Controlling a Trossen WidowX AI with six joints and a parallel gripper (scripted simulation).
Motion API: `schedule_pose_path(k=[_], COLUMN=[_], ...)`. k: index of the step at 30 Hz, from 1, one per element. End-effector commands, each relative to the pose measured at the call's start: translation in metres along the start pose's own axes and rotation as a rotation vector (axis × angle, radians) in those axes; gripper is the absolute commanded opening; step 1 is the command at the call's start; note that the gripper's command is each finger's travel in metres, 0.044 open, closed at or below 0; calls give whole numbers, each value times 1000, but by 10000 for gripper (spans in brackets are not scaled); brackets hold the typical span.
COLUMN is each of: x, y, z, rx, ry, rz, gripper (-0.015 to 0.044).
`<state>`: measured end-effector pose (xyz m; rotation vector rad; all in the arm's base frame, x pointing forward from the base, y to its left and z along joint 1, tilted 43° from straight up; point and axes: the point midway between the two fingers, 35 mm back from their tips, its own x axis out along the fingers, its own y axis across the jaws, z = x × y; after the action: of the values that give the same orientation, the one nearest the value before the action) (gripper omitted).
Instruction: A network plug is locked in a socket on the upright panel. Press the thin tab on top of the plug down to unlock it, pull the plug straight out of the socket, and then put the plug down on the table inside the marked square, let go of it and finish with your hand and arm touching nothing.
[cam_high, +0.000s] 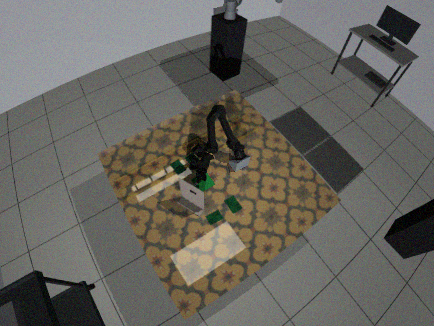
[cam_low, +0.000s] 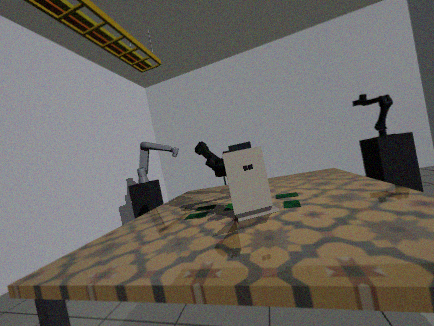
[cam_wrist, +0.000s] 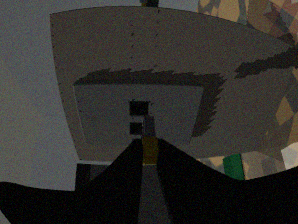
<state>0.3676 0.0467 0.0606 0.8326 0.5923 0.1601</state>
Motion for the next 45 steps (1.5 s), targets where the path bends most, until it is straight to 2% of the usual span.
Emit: schedule_pose_path(k=[1, 45], x=[-3, -23], y=[0, 0], z=[-1, -4], rx=[-3, -3], ry=[3, 4], rz=[3, 2], gripper=[0, 0])
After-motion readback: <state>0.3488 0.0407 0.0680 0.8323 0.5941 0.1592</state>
